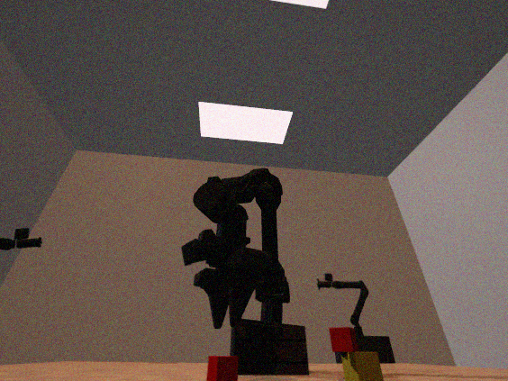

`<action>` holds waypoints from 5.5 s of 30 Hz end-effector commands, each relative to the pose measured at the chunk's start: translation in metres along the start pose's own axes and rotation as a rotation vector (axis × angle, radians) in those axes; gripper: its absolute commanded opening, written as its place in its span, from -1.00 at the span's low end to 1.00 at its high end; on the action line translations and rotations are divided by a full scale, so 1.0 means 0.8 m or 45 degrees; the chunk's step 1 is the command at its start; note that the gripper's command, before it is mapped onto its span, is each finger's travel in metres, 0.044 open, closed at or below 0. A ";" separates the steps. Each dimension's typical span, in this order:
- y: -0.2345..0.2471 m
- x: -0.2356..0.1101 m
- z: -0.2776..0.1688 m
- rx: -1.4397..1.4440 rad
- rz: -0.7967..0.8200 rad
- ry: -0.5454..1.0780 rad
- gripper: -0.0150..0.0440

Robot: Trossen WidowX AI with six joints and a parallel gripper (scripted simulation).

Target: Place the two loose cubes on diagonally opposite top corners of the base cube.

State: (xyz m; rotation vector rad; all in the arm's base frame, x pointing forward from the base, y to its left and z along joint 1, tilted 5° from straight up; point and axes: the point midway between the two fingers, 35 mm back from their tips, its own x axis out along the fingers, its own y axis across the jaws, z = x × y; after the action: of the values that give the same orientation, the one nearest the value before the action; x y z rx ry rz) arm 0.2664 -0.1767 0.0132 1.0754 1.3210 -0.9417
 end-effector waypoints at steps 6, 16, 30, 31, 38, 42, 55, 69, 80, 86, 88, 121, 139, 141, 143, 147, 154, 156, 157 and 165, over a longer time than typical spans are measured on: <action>0.000 0.028 -0.001 0.006 0.002 0.000 0.41; 0.000 0.046 0.000 0.006 0.002 0.000 0.41; -0.001 0.069 -0.001 0.006 0.002 0.001 0.32; -0.001 0.069 -0.001 0.006 0.002 0.001 0.23; -0.001 0.069 -0.001 0.006 0.002 0.001 -0.14; 0.001 0.060 0.000 0.006 0.002 0.000 -0.14; 0.004 0.010 0.005 0.006 0.003 -0.001 -0.14; 0.002 -0.046 0.002 0.006 0.002 -0.001 -0.14; 0.004 -0.069 -0.004 -0.048 0.002 -0.001 -0.14; 0.023 -0.068 -0.021 -0.267 0.002 -0.001 -0.14; 0.029 -0.068 -0.027 -0.340 0.003 -0.001 -0.14; 0.106 -0.065 -0.139 -1.540 0.013 0.000 -0.14; 0.131 -0.065 -0.210 -2.195 0.026 0.000 -0.14; 0.133 -0.064 -0.218 -2.268 0.028 0.000 -0.14; 0.135 -0.064 -0.226 -2.341 0.030 -0.001 -0.14; 0.138 -0.064 -0.242 -2.486 0.034 -0.001 -0.14; 0.140 -0.062 -0.253 -2.575 0.038 -0.001 -0.14; 0.140 -0.055 -0.253 -2.572 0.041 -0.001 -0.14; 0.140 -0.051 -0.253 -2.569 0.043 -0.001 -0.14; 0.138 -0.027 -0.253 -2.556 0.054 0.002 -0.14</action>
State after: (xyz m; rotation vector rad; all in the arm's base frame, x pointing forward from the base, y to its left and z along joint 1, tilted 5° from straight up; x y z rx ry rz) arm 0.3185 0.0450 0.0565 -0.4999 1.4039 0.5977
